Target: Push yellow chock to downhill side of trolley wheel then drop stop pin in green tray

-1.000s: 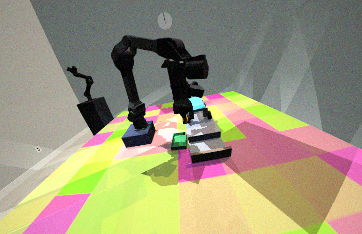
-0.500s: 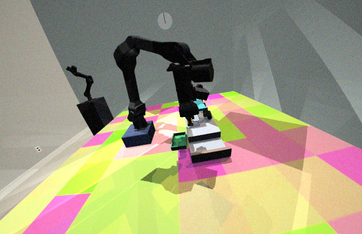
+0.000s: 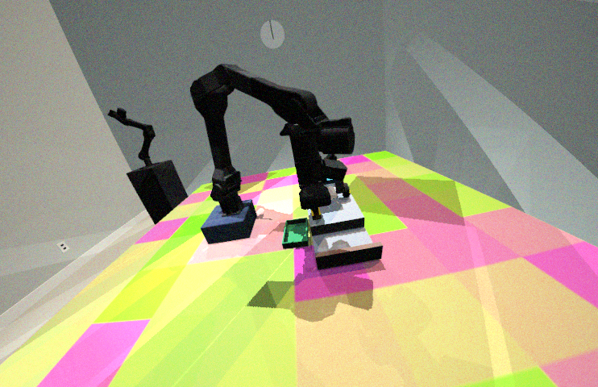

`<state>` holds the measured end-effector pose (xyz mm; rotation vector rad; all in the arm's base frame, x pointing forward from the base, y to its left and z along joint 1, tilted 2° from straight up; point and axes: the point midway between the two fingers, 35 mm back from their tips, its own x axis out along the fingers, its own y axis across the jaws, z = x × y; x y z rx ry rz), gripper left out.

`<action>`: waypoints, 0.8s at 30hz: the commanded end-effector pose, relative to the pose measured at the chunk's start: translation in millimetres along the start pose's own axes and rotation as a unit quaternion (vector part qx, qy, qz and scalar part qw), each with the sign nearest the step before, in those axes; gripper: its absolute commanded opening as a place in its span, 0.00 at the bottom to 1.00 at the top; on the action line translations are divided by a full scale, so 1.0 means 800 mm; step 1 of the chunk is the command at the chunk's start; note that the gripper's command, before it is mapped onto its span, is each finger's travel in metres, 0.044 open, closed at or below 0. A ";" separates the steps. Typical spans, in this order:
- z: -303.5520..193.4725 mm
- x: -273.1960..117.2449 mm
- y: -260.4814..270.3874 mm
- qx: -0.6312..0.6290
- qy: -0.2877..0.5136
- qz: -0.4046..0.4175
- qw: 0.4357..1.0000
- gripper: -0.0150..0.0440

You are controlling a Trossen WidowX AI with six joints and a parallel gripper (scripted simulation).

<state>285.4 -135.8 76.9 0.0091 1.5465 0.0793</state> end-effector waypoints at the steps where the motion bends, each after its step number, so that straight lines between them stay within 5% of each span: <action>1: -0.001 0.015 0.002 0.003 0.002 0.004 1.000 0.25; 24: -0.001 0.018 0.024 0.003 0.002 0.004 1.000 0.25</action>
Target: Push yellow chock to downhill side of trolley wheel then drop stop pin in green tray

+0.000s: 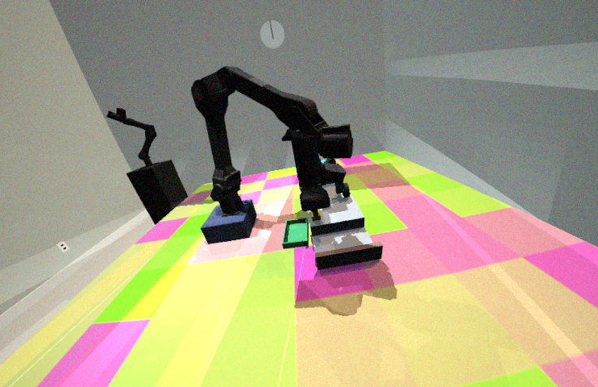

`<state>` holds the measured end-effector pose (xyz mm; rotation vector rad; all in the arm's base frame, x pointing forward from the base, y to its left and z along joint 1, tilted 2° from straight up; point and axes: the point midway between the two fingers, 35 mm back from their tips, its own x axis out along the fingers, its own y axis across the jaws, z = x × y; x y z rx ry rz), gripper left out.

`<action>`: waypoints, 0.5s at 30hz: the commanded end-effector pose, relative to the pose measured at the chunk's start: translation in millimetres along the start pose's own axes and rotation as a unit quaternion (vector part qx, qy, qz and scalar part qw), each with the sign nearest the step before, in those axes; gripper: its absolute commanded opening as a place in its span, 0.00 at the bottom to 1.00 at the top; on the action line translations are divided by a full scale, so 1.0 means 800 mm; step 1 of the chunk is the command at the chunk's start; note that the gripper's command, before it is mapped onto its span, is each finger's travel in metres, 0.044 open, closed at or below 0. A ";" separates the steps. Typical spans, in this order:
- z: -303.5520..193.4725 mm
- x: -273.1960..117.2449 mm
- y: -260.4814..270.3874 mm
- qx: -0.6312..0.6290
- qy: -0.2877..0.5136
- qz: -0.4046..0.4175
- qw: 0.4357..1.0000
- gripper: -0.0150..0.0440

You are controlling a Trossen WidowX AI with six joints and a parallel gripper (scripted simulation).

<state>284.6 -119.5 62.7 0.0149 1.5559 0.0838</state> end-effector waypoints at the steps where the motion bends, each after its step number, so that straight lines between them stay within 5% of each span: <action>1: 0.000 -0.001 0.006 0.002 -0.002 0.001 1.000 0.25; 15: 0.001 0.000 0.024 0.002 -0.002 0.002 1.000 0.25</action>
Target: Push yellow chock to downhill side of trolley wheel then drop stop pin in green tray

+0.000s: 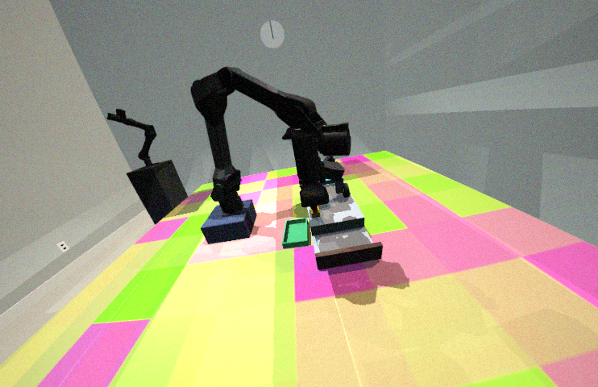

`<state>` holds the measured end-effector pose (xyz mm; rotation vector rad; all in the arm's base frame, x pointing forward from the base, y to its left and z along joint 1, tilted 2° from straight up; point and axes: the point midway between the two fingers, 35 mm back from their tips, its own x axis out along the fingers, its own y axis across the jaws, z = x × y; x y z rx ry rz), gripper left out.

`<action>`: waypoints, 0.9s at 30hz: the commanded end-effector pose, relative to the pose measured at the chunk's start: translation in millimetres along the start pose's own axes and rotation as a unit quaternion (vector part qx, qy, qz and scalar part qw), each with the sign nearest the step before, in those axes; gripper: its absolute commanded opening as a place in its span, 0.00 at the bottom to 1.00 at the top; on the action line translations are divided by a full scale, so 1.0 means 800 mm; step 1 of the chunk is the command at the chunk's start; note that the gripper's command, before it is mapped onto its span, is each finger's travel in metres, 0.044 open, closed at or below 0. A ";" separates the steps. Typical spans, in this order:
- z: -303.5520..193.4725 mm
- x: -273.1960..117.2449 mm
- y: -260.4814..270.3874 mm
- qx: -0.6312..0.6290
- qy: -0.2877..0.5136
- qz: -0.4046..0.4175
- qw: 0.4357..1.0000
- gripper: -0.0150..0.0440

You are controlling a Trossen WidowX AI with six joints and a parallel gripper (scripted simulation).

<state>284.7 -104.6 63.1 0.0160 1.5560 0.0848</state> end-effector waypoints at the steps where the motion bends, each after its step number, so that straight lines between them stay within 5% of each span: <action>1: 0.000 -0.001 0.006 0.002 -0.002 0.001 1.000 0.25; 19: 0.000 0.000 0.009 0.002 0.000 -0.003 1.000 0.25; 27: 0.000 0.000 0.009 0.002 0.000 -0.003 1.000 0.58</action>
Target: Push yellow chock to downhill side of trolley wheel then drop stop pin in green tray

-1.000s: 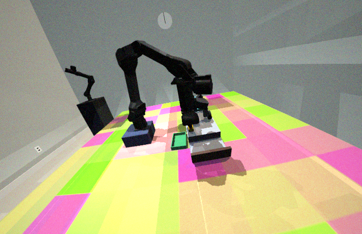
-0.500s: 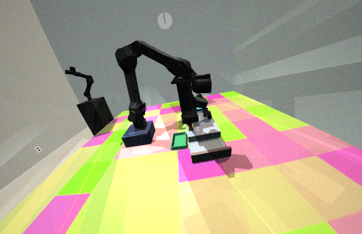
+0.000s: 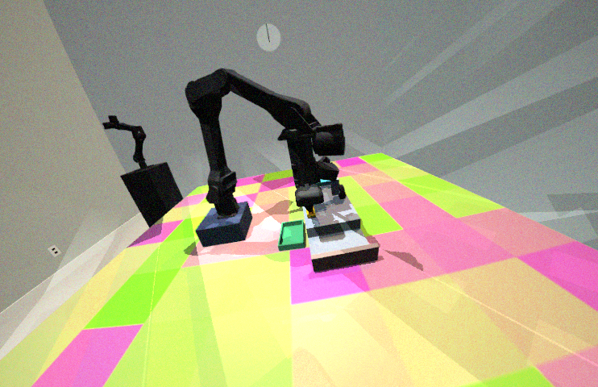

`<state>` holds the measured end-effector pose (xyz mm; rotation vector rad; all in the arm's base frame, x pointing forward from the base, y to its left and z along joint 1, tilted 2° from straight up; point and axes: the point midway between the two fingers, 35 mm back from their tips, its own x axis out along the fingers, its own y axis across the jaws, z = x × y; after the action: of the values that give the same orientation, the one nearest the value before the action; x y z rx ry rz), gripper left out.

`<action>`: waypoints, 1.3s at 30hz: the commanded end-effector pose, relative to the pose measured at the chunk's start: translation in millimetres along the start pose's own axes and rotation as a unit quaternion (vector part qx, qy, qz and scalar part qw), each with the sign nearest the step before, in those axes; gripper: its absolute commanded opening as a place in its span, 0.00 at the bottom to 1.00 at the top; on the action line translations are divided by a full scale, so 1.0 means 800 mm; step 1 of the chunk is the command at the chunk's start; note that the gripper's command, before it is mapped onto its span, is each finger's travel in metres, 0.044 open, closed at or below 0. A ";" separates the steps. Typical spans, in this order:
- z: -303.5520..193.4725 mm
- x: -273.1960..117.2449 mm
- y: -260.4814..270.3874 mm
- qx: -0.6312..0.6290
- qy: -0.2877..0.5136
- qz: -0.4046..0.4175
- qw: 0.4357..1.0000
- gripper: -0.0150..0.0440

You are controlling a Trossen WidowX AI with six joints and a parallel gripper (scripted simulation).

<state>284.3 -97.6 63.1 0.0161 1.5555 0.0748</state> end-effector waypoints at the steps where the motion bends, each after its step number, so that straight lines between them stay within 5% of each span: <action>1: 0.000 0.000 0.000 -0.001 0.000 0.000 1.000 0.58; 23: -0.001 -0.075 -0.001 -0.001 -0.002 0.004 1.000 0.58; 27: -0.003 -0.065 -0.001 0.001 0.003 0.004 1.000 0.75; 31: -0.012 -0.082 0.000 0.004 -0.016 0.001 1.000 0.58; 39: -0.002 -0.093 0.024 0.078 -0.030 0.010 0.996 0.58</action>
<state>276.0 -92.8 135.1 0.0999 1.5091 0.0048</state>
